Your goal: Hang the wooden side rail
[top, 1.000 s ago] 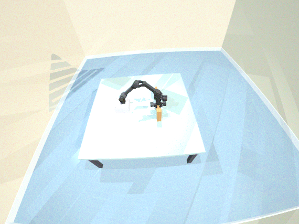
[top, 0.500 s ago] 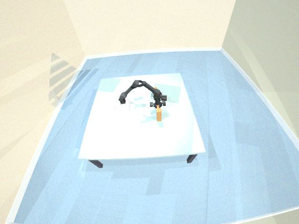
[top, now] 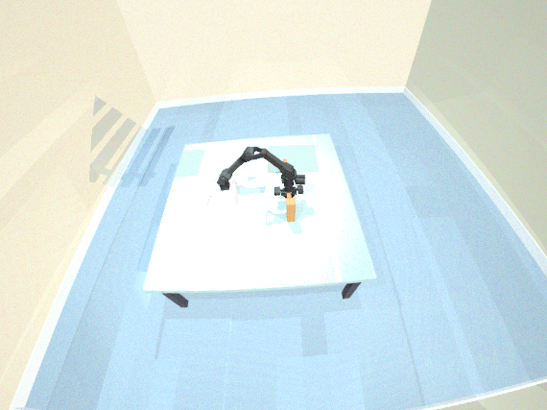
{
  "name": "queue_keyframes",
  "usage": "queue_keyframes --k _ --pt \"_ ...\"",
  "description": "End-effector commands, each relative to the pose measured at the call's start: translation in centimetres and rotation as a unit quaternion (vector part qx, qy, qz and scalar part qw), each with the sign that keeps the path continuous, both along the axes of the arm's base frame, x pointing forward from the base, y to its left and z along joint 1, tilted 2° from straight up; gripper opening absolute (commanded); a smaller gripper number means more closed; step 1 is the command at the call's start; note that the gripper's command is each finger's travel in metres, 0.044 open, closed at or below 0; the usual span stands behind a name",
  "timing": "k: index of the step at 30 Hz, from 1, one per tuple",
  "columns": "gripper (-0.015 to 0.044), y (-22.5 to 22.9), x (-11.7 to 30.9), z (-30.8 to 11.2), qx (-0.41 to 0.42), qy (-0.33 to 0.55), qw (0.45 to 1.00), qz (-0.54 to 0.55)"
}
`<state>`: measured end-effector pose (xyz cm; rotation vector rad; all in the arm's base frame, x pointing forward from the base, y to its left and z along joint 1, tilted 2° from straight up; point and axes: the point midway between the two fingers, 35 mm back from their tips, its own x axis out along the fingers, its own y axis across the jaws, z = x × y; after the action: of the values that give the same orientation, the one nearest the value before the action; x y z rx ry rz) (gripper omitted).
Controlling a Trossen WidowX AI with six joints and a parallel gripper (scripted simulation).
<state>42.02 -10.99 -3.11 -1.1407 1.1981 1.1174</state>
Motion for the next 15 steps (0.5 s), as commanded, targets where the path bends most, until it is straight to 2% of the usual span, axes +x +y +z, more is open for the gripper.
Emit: queue_keyframes --k 1,15 --pt "0.0000 0.00 -0.02 0.13 0.002 0.001 1.000 0.007" --pt "0.0000 -0.01 -0.03 0.37 0.002 0.001 1.000 0.007"
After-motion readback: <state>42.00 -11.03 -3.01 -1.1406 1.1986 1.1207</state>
